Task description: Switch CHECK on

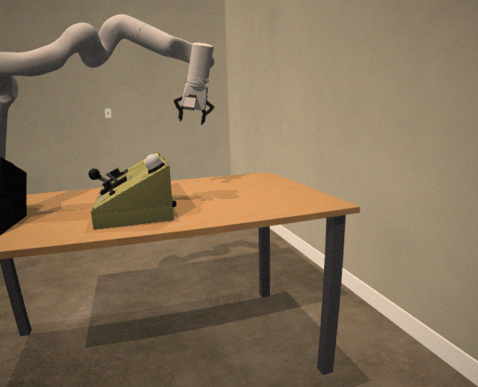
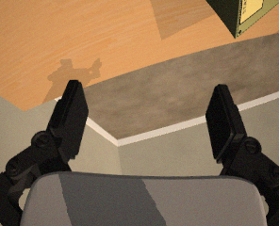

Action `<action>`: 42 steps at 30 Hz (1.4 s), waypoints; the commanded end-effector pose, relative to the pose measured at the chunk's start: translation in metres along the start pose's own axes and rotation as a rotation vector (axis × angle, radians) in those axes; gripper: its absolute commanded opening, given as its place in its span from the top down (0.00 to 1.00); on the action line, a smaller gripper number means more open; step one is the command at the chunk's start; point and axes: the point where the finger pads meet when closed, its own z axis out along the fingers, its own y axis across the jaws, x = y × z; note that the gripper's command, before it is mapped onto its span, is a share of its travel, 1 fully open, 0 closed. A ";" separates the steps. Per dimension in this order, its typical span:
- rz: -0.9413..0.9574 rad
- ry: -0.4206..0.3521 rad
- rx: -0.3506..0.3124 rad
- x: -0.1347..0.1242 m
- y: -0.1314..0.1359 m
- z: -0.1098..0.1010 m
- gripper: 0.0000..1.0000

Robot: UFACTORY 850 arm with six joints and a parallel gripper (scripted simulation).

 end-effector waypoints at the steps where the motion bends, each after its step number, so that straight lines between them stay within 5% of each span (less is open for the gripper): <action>1: -0.001 0.000 0.002 -0.001 0.000 -0.001 0.00; 23: 0.039 -0.020 -0.007 0.001 0.004 -0.001 0.00; 42: 0.741 -0.332 -0.181 0.020 0.077 -0.005 0.00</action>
